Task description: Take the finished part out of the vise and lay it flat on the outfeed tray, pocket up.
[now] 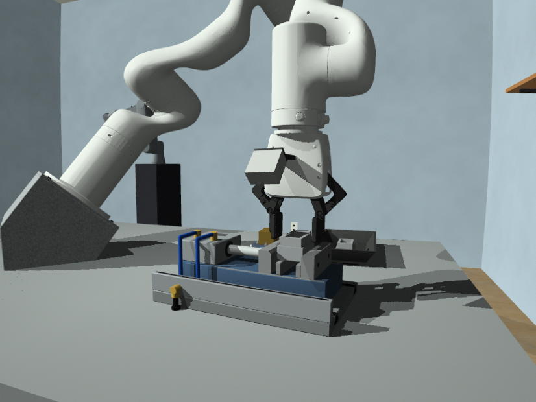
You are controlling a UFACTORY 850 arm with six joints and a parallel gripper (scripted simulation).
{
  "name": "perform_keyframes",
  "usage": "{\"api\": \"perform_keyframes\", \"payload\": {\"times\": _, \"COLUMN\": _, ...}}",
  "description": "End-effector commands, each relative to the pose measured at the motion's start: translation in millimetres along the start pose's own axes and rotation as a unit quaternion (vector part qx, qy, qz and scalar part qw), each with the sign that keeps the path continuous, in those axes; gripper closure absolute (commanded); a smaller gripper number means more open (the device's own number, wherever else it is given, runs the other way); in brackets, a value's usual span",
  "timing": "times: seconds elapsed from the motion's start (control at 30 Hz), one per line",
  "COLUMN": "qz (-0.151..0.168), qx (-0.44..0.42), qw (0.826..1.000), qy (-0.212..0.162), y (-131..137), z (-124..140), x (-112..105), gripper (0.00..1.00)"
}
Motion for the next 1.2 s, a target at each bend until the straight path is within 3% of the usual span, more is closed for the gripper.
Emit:
{"api": "perform_keyframes", "payload": {"times": 0.0, "qz": -0.001, "qx": 0.000, "qw": 1.000, "qy": 0.000, "y": -0.7, "z": 0.0, "x": 0.2, "gripper": 0.31}}
{"api": "perform_keyframes", "payload": {"times": 0.8, "qz": -0.001, "qx": 0.000, "qw": 1.000, "qy": 0.000, "y": -0.7, "z": 0.0, "x": 1.2, "gripper": 0.31}}
{"api": "perform_keyframes", "payload": {"times": 0.83, "qz": -0.001, "qx": 0.000, "qw": 1.000, "qy": 0.000, "y": -0.7, "z": 0.0, "x": 1.2, "gripper": 1.00}}
{"api": "perform_keyframes", "payload": {"times": 1.17, "qz": -0.001, "qx": 0.000, "qw": 1.000, "qy": 0.000, "y": -0.7, "z": 0.0, "x": 1.2, "gripper": 1.00}}
Point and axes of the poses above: the point where the finger pads meet when closed, its own x axis out along the fingers, its own y axis across the jaws, z = x × y, the point moved 3 cm from there along -x, back along the fingers, and after that the axes turned 15 degrees about x, right-handed, at the moved point
